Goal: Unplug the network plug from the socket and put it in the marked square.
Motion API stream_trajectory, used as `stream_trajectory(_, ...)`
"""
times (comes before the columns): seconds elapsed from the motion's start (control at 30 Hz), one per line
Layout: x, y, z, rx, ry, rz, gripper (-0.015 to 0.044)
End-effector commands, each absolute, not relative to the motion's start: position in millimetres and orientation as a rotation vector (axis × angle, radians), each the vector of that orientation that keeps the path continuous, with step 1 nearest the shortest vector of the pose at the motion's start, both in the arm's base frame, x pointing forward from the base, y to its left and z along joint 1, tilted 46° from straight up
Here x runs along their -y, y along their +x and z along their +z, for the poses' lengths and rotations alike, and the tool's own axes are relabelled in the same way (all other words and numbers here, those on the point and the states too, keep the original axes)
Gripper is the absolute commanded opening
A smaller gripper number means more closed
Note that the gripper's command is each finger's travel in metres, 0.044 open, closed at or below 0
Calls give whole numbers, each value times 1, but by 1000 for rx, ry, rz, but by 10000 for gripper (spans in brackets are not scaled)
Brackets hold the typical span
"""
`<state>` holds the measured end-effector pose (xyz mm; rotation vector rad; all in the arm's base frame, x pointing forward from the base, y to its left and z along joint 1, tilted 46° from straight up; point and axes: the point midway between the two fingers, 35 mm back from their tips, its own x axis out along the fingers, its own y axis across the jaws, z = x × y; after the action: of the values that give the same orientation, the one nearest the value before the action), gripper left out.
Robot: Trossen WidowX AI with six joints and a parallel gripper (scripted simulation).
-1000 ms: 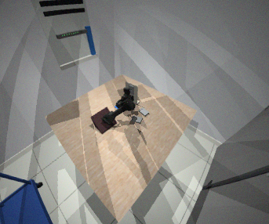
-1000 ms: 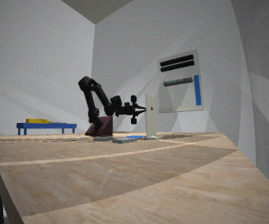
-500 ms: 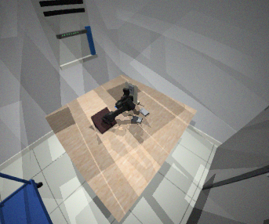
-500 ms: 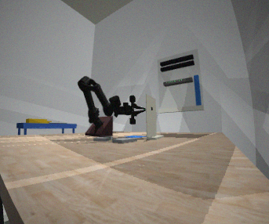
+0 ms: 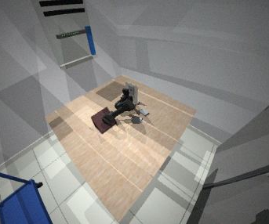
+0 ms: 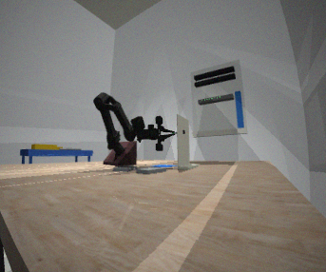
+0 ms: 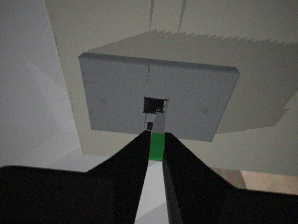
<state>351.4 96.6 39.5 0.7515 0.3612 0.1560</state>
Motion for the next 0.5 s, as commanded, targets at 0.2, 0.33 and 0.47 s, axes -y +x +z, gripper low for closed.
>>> stream_trajectory(0.2,-96,344,40,-362,753,154,0)
stream_trajectory(0.33,-96,341,40,-362,753,154,0)
stream_trajectory(0.47,-95,339,40,-362,753,154,0)
